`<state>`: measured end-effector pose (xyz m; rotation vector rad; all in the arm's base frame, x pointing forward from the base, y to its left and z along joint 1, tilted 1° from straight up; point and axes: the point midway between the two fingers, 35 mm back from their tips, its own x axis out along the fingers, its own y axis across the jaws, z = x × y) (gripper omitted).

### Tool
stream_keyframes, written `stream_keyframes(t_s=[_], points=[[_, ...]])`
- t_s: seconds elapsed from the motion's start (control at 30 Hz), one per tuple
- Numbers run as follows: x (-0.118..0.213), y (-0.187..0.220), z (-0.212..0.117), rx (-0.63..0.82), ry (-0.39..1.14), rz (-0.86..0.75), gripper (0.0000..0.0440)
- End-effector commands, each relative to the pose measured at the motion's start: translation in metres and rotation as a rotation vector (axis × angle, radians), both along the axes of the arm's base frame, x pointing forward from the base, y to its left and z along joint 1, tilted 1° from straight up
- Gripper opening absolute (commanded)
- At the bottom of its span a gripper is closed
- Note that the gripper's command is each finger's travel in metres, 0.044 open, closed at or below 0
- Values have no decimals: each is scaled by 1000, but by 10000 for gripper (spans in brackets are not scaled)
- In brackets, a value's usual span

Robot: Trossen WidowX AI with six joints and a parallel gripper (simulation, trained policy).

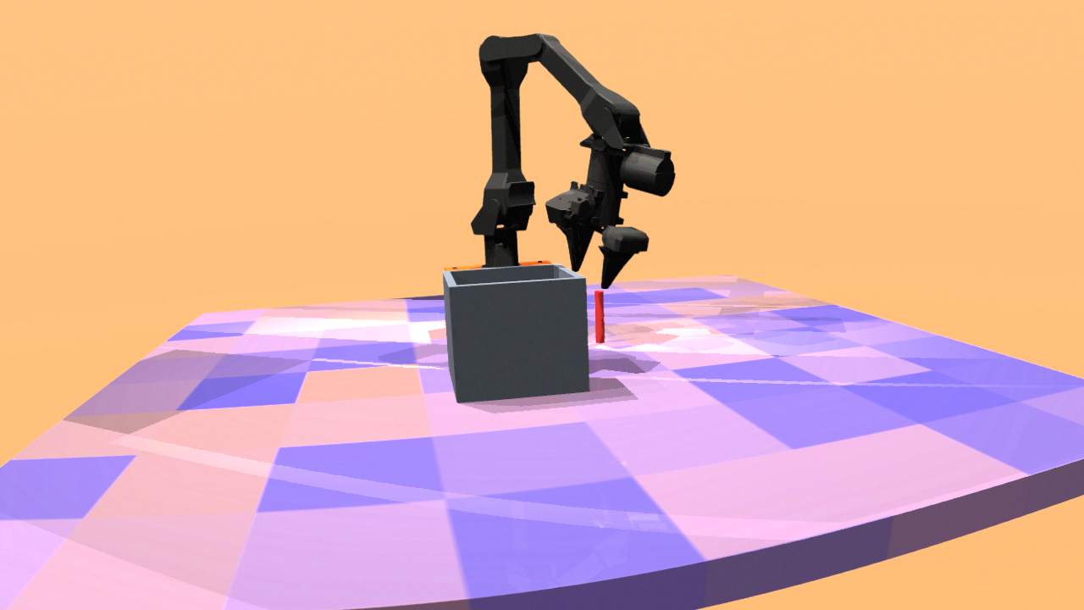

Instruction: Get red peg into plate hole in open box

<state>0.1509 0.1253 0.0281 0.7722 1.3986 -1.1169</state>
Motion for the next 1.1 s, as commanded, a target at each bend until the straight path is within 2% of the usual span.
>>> stream_keyframes(t_s=[0.0,0.37,0.5,1.07], points=[[-1,-1,-10,-9,-9,-4,396],[-2,-6,-44,-28,-45,-27,398],[-3,-7,-54,-35,-48,-37,376],[7,7,-81,8,-82,20,21]])
